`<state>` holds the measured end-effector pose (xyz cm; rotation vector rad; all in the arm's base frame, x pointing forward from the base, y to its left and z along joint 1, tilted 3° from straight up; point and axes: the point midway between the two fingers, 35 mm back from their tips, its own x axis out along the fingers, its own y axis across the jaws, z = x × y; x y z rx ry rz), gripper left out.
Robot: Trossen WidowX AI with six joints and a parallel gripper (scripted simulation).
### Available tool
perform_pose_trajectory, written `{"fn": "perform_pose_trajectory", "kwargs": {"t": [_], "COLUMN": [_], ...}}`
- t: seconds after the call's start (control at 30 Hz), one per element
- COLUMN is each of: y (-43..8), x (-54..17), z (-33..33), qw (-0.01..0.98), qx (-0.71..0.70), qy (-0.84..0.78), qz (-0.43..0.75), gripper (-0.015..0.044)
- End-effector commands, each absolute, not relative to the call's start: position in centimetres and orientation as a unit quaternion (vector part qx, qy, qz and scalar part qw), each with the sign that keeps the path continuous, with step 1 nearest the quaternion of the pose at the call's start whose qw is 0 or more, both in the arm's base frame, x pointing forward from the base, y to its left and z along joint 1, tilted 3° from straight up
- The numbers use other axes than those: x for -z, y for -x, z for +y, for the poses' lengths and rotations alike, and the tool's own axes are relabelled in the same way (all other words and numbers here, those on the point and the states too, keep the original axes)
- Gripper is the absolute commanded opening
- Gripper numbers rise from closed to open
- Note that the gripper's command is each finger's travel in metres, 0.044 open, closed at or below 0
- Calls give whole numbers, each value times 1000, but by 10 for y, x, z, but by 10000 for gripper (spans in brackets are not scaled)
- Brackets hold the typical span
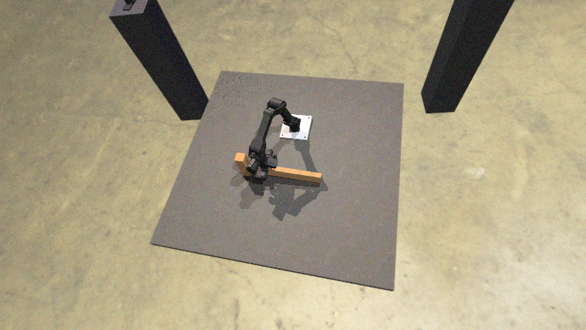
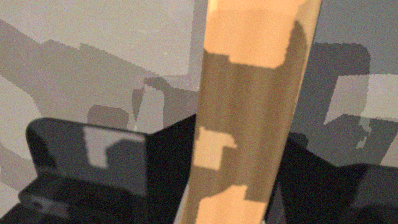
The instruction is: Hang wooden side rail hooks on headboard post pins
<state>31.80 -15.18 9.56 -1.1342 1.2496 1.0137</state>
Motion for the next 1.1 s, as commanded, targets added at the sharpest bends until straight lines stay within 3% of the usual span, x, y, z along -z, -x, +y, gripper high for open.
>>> {"fn": "perform_pose_trajectory", "kwargs": {"t": [0.0,1.07], "y": [-318,-320], "x": [-98,-99], "z": [-154,-156], "qw": [553,553], "qx": [-427,-426], "qy": [483,483], "qz": [528,528], "gripper": [0,0]}}
